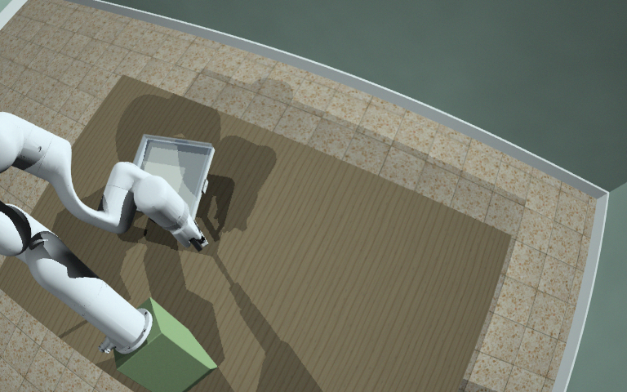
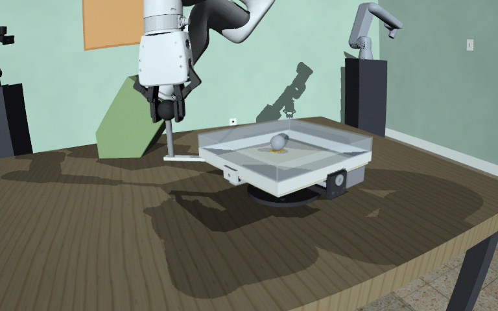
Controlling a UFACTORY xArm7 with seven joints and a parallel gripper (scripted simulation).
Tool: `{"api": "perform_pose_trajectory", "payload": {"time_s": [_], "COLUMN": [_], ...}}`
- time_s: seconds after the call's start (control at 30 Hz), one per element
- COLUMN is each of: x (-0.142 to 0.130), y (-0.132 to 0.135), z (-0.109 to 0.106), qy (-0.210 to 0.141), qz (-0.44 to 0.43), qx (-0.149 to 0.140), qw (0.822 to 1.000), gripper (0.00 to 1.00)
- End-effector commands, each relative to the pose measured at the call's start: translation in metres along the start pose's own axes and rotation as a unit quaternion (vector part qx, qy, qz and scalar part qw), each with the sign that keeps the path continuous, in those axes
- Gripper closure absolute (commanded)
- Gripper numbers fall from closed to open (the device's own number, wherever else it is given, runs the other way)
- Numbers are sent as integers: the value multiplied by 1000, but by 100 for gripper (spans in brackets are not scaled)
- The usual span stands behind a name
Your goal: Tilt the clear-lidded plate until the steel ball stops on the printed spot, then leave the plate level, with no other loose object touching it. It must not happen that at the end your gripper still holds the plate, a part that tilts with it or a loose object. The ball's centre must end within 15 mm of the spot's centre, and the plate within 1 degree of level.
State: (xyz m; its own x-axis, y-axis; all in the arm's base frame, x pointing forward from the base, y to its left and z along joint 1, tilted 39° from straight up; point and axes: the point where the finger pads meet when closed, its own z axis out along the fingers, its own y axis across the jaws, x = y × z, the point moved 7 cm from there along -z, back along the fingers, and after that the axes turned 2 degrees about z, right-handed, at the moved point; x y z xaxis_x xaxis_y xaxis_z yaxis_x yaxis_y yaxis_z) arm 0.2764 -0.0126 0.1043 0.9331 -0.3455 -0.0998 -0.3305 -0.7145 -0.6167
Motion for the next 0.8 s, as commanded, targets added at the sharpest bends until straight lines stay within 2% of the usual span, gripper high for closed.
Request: {"api": "perform_pose_trajectory", "payload": {"time_s": [0.0,0.77], "x": [2,3], "y": [2,-1], "z": [2,-2], "qy": [0,0], "qz": [1,1], "qx": [0,0], "qw": [1000,1000], "gripper": [100,100]}}
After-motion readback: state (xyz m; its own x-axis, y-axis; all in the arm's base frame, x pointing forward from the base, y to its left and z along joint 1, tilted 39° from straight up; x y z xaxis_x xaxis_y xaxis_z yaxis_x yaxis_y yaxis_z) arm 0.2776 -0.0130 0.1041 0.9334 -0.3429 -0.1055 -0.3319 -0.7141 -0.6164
